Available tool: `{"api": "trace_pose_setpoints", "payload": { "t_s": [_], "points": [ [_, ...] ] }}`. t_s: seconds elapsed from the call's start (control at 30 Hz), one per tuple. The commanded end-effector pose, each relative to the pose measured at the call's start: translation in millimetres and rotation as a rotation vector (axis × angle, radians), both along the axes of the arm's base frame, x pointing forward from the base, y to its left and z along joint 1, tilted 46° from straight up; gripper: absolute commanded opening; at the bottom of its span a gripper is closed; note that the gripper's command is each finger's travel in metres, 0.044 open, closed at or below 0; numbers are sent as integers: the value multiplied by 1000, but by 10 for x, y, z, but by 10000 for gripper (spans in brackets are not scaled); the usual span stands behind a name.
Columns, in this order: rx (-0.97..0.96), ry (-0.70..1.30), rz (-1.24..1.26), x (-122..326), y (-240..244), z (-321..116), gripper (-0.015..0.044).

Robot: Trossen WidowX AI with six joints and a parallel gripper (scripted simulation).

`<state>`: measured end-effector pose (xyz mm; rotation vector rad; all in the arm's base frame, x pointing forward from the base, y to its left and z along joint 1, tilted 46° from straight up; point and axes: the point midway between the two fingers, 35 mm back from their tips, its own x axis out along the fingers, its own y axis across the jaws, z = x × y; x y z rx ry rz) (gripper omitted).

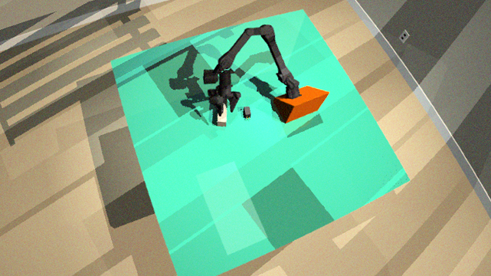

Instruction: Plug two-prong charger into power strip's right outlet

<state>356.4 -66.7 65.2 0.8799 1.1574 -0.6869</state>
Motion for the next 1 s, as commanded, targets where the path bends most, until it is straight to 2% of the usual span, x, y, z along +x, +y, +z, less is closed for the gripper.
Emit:
{"api": "trace_pose_setpoints", "payload": {
  "t_s": [0.0,0.97],
  "points": [
    [-68,63,121,-100,51,-104,440],
    [-457,500,987,-709,158,-393,440]
  ]
}}
